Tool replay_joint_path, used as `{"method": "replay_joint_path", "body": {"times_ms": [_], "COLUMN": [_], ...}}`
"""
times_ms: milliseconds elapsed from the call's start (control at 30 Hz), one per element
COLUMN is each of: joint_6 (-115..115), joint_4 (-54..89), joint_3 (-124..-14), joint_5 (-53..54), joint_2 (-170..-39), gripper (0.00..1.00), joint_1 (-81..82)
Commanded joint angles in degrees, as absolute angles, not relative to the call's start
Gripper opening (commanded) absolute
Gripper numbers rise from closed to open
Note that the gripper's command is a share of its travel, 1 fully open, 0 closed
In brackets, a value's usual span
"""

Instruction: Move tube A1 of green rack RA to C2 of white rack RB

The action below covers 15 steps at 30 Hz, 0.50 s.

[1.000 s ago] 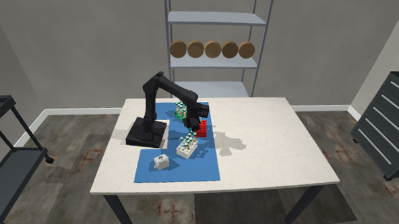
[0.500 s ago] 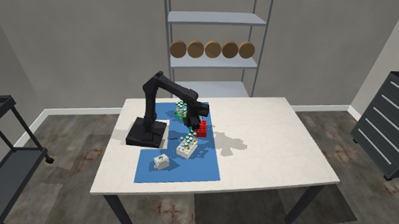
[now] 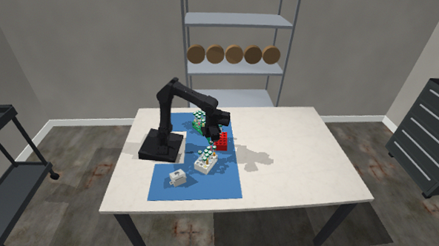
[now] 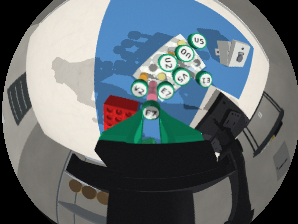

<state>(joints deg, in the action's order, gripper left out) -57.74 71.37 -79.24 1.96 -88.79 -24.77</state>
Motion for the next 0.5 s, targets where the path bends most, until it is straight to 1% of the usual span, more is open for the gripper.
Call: {"method": "replay_joint_path", "body": {"times_ms": [0, 467], "joint_6": [-57.7, -57.63], "joint_4": [72.57, 75.28], "joint_3": [-80.46, -83.1], "joint_5": [1.77, 1.78], "joint_2": [-88.13, -88.05], "gripper": [0.0, 0.0], "joint_1": [-24.84, -24.91]}}
